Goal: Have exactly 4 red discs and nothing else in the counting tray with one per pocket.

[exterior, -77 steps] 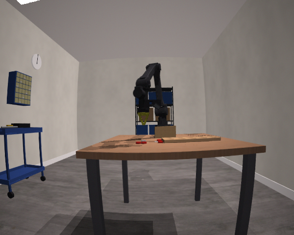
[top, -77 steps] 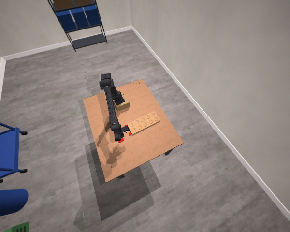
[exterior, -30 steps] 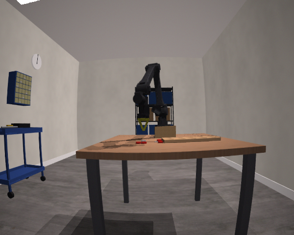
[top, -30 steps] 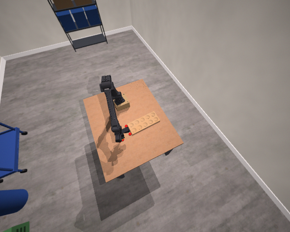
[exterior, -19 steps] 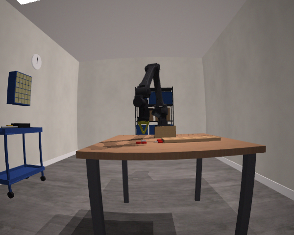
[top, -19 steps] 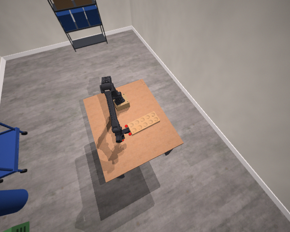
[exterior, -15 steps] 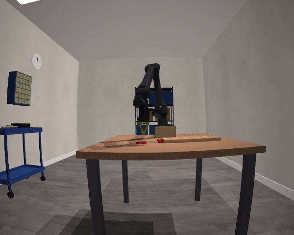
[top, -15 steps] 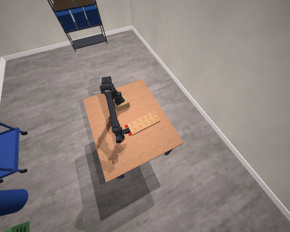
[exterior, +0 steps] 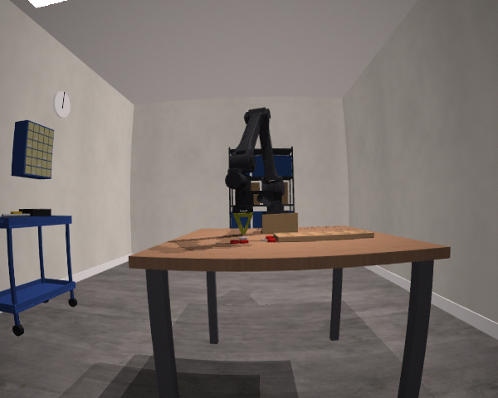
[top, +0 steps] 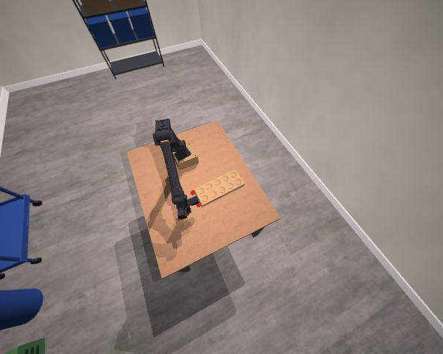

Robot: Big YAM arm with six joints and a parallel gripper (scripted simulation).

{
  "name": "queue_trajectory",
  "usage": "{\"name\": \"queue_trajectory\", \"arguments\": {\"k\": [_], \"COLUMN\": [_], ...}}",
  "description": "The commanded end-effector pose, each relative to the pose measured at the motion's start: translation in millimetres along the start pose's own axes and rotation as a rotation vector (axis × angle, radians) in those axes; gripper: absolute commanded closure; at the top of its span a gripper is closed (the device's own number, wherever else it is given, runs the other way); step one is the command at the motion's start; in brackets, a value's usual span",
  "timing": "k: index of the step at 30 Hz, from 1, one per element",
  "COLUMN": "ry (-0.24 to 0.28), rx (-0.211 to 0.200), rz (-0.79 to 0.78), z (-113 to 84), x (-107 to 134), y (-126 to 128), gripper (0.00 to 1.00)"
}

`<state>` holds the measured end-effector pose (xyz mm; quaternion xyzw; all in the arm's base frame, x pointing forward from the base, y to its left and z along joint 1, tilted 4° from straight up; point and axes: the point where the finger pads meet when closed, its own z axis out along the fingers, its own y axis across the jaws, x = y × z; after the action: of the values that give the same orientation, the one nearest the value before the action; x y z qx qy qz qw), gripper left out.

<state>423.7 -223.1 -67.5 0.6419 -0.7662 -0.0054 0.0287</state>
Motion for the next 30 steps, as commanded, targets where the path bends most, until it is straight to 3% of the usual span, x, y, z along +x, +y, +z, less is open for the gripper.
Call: {"name": "queue_trajectory", "arguments": {"k": [1, 30], "ry": [0.001, 0.002], "rx": [-0.005, -0.002], "rz": [-0.005, -0.003], "z": [13.7, 30.8], "x": [3.9, 4.3], "y": [1.5, 1.4], "gripper": [0.56, 0.56]}}
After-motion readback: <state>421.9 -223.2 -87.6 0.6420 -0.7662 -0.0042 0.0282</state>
